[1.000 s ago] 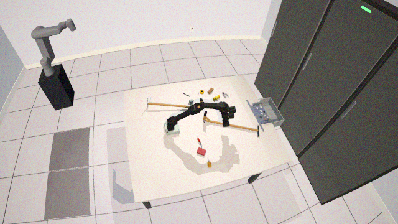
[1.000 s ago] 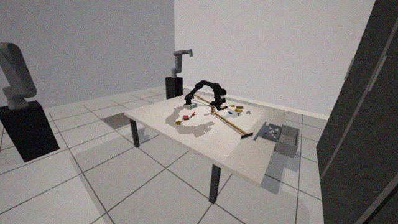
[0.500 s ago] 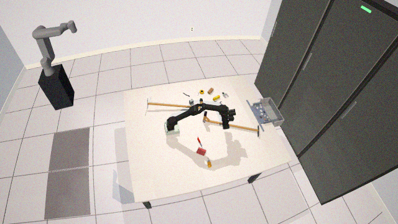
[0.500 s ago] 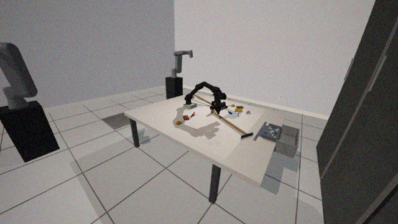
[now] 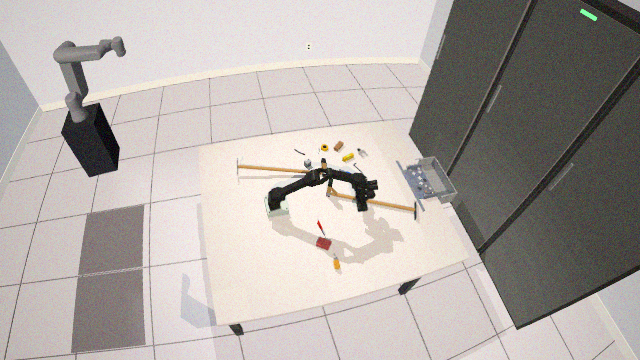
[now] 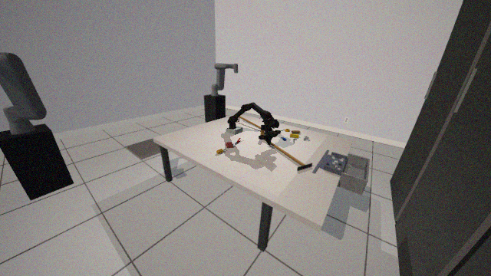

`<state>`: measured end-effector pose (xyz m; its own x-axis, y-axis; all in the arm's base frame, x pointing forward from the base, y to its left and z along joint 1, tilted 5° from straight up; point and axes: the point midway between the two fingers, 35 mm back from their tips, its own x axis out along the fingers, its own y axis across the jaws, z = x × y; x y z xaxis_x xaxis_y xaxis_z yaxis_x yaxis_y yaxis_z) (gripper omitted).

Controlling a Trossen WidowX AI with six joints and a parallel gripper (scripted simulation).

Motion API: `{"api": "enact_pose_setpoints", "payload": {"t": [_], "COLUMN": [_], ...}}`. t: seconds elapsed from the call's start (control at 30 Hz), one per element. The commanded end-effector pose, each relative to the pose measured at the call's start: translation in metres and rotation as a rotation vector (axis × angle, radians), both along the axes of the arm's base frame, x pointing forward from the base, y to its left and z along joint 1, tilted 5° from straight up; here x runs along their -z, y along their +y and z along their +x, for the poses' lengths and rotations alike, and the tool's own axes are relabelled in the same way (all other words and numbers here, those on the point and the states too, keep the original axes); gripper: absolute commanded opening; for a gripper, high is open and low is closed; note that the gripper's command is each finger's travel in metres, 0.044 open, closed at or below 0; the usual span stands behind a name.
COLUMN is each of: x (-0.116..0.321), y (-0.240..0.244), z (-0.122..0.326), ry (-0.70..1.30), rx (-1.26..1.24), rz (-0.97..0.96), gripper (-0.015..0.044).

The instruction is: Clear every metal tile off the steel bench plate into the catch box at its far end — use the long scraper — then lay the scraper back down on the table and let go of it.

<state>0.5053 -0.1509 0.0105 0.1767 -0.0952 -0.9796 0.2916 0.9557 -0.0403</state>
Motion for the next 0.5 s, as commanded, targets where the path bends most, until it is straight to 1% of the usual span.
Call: {"api": "enact_pose_setpoints", "payload": {"t": [0.0, 0.2, 0.47], "x": [0.013, 0.027, 0.027], "y": [0.001, 0.001, 0.005], "z": [-0.002, -0.004, -0.001], "ry": [0.011, 0.017, 0.014], "rx": [-0.005, -0.005, -0.005], "rz": [0.007, 0.009, 0.009], "gripper": [0.0000, 0.0000, 0.0000]}}
